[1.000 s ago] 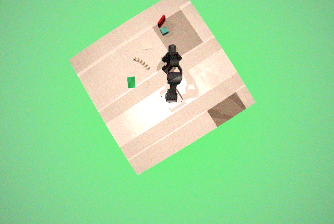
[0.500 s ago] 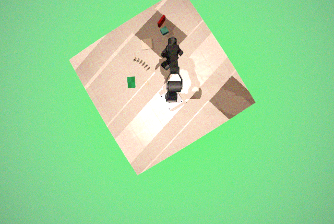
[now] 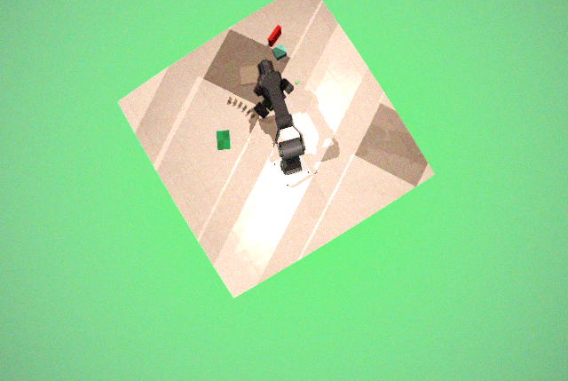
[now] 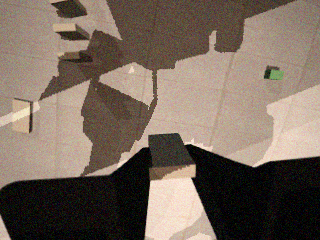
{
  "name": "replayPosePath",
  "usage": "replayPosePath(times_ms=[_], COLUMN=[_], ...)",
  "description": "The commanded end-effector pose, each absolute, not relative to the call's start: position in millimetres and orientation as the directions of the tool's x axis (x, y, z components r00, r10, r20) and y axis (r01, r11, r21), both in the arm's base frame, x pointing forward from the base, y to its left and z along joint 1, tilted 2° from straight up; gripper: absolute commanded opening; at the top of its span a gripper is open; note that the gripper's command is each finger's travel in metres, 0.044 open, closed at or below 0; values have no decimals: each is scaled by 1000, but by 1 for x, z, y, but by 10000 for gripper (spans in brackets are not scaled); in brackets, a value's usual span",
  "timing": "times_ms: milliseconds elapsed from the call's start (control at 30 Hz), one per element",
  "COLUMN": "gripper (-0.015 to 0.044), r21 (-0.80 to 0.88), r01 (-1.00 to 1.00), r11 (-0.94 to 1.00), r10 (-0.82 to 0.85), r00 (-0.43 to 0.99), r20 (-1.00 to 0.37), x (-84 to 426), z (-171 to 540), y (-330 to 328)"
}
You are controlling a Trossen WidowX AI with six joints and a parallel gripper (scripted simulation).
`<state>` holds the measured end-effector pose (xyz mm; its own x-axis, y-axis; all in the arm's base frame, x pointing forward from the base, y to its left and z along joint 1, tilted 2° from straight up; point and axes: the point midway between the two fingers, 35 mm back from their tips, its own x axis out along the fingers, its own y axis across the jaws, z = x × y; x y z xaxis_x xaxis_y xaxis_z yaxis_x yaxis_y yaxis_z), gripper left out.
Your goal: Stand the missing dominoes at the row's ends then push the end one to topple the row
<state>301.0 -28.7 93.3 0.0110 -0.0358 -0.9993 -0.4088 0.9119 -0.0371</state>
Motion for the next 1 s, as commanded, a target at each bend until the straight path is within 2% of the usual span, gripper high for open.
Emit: replayPosePath(times_ms=[0, 167, 367, 967], gripper=[107, 107, 107, 107], r21=[-27, -24, -25, -25], r01=[-406, -402, -402, -402], r11=[913, 915, 915, 915], r10=[-27, -25, -25, -25], r00=[6, 5, 5, 4], r20=[-1000, -1000, -1000, -1000], x=[307, 304, 305, 304], z=[91, 89, 85, -37], y=[32, 86, 86, 83])
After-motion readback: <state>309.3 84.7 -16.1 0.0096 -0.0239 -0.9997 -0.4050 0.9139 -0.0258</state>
